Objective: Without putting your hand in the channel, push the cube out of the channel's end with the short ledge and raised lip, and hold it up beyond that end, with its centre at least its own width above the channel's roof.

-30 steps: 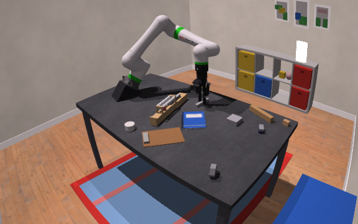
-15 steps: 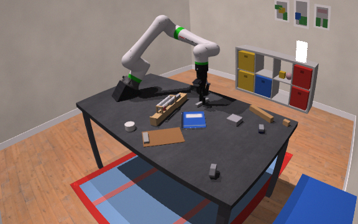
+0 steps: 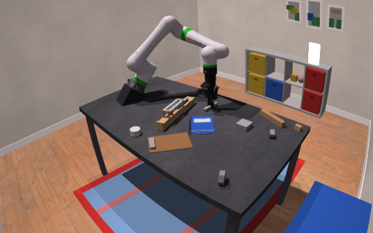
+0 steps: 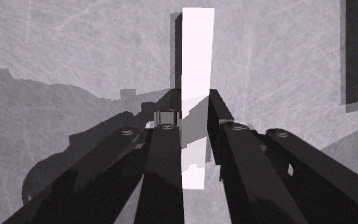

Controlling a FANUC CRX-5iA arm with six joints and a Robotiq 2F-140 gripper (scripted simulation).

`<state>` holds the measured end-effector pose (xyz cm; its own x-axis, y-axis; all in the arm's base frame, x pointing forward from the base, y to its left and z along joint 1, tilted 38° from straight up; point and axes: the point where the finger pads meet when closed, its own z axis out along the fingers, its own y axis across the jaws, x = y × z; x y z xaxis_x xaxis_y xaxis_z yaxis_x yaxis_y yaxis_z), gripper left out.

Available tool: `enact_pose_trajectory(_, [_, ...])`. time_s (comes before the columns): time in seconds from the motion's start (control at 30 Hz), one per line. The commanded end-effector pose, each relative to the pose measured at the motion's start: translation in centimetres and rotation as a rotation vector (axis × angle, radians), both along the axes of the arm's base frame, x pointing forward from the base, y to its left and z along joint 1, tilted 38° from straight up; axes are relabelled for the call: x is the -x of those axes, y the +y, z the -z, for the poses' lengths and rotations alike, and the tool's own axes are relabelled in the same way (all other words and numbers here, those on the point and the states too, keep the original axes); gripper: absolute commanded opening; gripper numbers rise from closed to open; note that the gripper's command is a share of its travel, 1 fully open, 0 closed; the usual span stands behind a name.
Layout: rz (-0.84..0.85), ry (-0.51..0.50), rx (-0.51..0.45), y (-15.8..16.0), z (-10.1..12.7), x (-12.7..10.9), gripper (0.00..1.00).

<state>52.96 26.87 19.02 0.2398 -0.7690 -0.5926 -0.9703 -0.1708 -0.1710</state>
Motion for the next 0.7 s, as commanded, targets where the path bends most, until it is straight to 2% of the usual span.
enact_pose_trajectory(0.0, [0.001, -0.002, 0.000, -0.1, -0.1, -0.1, 0.10])
enact_pose_trajectory(0.37, [0.001, -0.002, 0.000, -0.3, -0.4, 0.0, 0.10])
enact_pose_trajectory(0.47, [0.001, -0.002, 0.000, -1.6, -2.0, 0.0, 0.10])
enact_pose_trajectory(0.67, [0.001, -0.002, 0.000, -5.6, -7.2, 0.2, 0.10])
